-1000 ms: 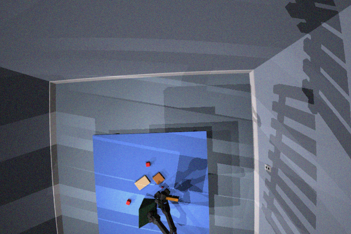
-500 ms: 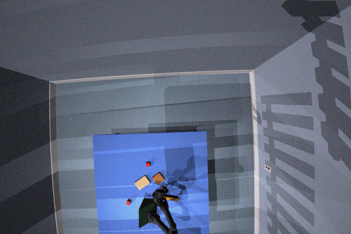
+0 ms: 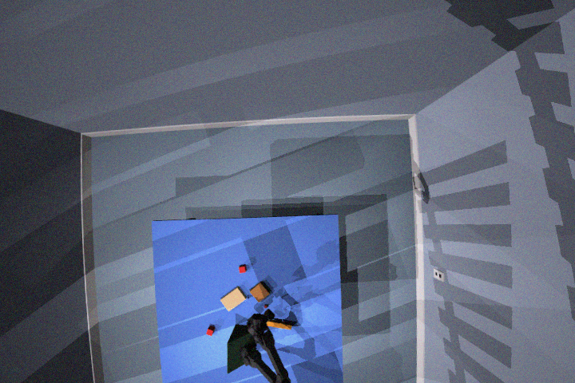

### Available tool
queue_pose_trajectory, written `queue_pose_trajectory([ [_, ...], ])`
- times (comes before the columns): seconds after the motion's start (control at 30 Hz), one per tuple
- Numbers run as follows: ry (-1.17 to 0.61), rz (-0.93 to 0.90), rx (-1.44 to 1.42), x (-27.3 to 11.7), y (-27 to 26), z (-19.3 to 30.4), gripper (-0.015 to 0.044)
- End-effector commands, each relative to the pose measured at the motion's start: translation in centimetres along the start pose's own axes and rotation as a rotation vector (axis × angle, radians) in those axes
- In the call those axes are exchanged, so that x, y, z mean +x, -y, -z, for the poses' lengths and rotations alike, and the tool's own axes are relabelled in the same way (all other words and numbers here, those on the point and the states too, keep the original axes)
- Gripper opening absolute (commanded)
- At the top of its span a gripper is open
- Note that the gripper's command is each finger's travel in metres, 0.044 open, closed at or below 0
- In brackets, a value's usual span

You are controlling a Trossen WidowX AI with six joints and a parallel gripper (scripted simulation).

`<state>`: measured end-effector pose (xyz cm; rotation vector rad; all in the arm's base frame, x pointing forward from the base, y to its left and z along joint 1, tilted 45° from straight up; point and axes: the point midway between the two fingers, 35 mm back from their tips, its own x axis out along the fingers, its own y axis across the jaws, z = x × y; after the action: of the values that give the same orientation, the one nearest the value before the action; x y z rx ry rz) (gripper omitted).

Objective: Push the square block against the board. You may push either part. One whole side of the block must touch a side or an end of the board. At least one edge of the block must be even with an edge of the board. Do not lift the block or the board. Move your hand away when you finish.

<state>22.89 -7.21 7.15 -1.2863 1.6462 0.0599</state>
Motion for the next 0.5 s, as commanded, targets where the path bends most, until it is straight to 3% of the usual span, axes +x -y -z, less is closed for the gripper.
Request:
queue_pose_trajectory([
  [0.0,0.001,0.000,0.000,0.0,0.0,-0.1,0.0000],
  [0.13,0.015,-0.005,-0.011,-0.5,0.2,-2.5,0.0000],
  [0.47,0.042,-0.025,0.014,-2.0,-1.7,-14.4,0.0000],
])
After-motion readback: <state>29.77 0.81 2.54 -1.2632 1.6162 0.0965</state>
